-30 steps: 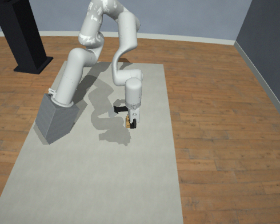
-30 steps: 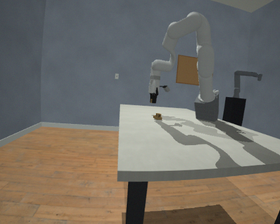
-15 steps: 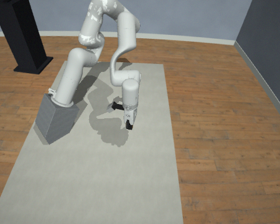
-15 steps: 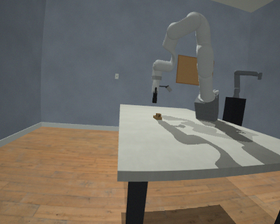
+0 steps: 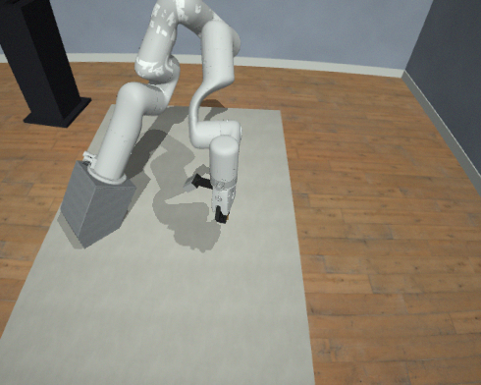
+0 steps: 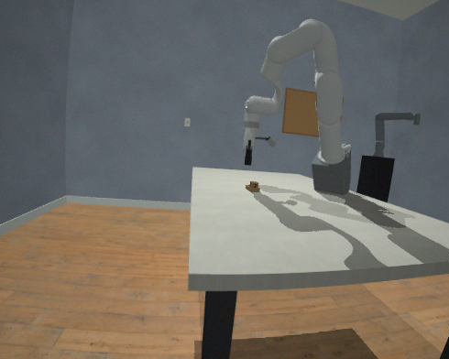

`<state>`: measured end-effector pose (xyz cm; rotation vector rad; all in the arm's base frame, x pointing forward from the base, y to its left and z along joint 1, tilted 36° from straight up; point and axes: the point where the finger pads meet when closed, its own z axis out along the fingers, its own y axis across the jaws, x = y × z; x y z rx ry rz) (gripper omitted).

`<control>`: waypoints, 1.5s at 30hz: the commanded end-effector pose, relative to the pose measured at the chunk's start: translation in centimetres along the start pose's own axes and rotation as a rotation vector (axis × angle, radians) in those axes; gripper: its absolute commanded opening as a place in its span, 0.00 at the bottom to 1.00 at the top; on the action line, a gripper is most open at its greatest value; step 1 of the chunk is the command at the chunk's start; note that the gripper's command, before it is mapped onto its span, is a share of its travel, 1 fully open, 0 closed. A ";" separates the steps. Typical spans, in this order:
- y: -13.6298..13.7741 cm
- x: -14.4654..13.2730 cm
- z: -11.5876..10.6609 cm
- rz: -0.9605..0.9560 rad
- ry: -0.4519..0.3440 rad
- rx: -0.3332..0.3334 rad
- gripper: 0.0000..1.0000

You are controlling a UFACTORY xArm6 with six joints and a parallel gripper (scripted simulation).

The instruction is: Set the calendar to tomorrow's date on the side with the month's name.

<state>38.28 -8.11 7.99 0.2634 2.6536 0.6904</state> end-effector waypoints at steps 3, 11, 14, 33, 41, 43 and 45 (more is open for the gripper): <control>0.0 -0.1 -0.1 0.000 -0.002 0.001 0.27; 0.0 -0.1 1.3 -0.001 -0.003 0.001 0.27; -0.1 -0.1 2.4 -0.001 -0.003 0.001 0.27; -0.2 -0.1 9.3 -0.001 -0.003 0.001 0.27; -0.2 -0.1 9.6 -0.001 -0.003 0.001 0.27; -0.2 -0.1 9.6 -0.001 -0.003 0.001 0.27; -0.2 -0.1 9.6 -0.001 -0.003 0.001 0.27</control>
